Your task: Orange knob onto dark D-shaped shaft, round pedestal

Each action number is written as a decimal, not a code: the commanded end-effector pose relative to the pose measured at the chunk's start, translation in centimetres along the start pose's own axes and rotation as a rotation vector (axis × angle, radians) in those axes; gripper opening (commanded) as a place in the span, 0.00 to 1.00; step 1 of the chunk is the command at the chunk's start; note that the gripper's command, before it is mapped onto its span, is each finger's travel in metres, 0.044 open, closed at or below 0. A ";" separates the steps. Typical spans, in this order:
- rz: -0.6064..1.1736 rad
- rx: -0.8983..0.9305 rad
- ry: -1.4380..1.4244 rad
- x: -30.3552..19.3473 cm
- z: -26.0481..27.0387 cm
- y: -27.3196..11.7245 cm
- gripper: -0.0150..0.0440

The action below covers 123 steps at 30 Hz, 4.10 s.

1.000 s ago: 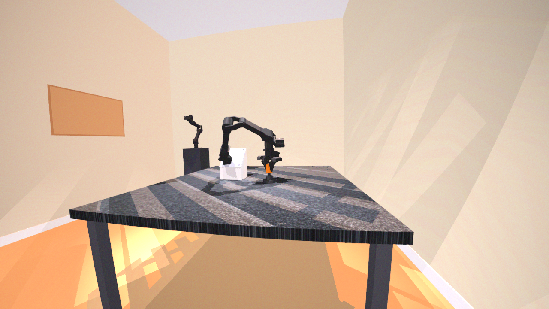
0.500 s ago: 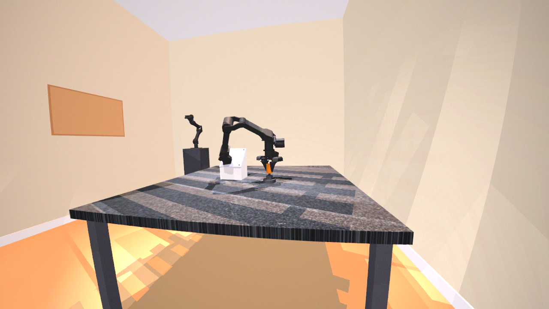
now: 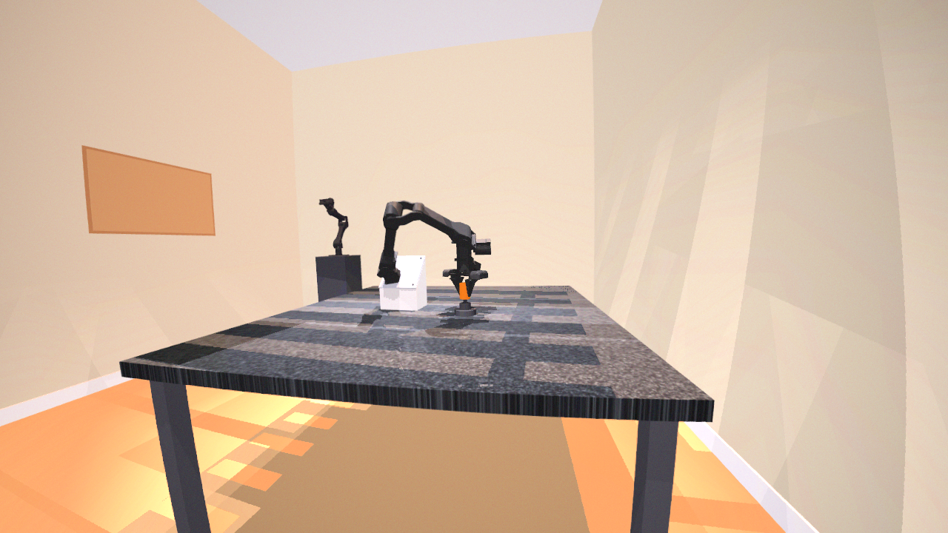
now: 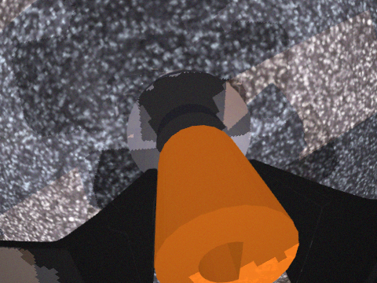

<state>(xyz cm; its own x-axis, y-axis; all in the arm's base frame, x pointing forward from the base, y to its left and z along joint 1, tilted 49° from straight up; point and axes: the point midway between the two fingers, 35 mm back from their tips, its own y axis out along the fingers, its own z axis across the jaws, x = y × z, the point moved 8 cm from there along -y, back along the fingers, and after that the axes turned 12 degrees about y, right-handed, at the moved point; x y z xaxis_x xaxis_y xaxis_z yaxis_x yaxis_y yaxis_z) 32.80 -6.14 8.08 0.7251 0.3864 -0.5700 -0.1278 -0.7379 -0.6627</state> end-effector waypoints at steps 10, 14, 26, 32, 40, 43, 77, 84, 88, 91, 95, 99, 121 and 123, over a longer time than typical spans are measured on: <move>0.000 -0.003 -0.199 0.3 -0.2 -0.4 0.25; 0.000 -0.003 -0.210 0.2 -0.2 -0.3 0.25; 0.000 -0.003 -0.210 0.0 0.0 0.0 0.25; 0.000 -0.003 -0.210 0.0 0.0 0.0 0.25; 0.000 -0.003 -0.210 0.1 -0.1 -0.4 0.25; 0.000 -0.003 -0.263 0.1 -0.1 -0.4 0.25; 0.000 -0.003 -0.428 0.1 -0.1 -0.4 0.25; 0.000 -0.003 -0.629 0.3 -0.1 -0.3 0.25; 0.001 -0.003 -0.629 0.2 -0.1 -0.3 0.25; 0.001 -0.003 -0.629 0.1 0.0 -0.2 0.25; 0.001 -0.003 -0.629 0.0 0.0 -0.1 0.25; 0.001 -0.003 -0.629 0.0 0.0 0.0 0.25; 0.001 -0.003 -0.838 0.2 -0.1 -0.3 0.25; 0.001 -0.003 -0.838 0.2 -0.1 -0.3 0.25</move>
<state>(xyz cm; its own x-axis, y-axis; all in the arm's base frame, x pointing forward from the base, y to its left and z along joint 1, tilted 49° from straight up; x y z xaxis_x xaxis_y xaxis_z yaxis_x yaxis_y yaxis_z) 32.98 -5.94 8.18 0.0158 0.6658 -0.7460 -0.1292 -0.7385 -0.6618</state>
